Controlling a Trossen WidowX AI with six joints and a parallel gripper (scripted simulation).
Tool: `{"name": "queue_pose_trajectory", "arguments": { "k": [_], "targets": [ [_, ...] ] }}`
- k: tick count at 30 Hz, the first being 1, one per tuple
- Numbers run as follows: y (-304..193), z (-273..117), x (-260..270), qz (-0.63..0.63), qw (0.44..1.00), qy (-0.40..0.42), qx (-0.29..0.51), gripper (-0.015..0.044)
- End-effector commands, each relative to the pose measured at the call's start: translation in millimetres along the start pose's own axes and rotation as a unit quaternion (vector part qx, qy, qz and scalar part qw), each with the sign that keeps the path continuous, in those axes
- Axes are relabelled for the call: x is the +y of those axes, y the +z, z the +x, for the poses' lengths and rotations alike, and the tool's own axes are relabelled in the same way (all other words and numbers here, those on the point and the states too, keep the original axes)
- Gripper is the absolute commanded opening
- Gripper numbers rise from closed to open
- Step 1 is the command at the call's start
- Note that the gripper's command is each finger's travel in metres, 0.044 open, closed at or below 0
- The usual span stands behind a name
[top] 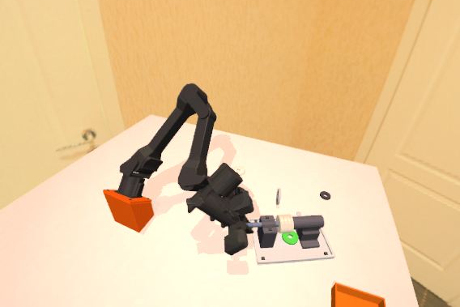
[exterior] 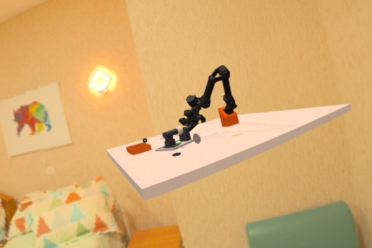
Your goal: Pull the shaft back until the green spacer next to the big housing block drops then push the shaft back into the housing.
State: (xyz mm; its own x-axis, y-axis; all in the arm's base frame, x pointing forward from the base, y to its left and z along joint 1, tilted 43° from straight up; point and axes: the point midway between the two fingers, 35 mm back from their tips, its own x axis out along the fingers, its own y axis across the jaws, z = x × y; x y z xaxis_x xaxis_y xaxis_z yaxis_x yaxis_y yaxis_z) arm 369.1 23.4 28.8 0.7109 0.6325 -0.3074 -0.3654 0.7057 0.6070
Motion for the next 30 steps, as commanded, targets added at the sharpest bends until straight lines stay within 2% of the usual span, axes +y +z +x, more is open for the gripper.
{"name": "queue_pose_trajectory", "arguments": {
  "k": [1,30],
  "targets": [
    [2.6,1.4,0.3,-0.001,1.0,0.001,-0.001,0.0],
    [9.5,8.1,0.4,-0.001,1.0,0.001,-0.002,0.0]
  ]
}}
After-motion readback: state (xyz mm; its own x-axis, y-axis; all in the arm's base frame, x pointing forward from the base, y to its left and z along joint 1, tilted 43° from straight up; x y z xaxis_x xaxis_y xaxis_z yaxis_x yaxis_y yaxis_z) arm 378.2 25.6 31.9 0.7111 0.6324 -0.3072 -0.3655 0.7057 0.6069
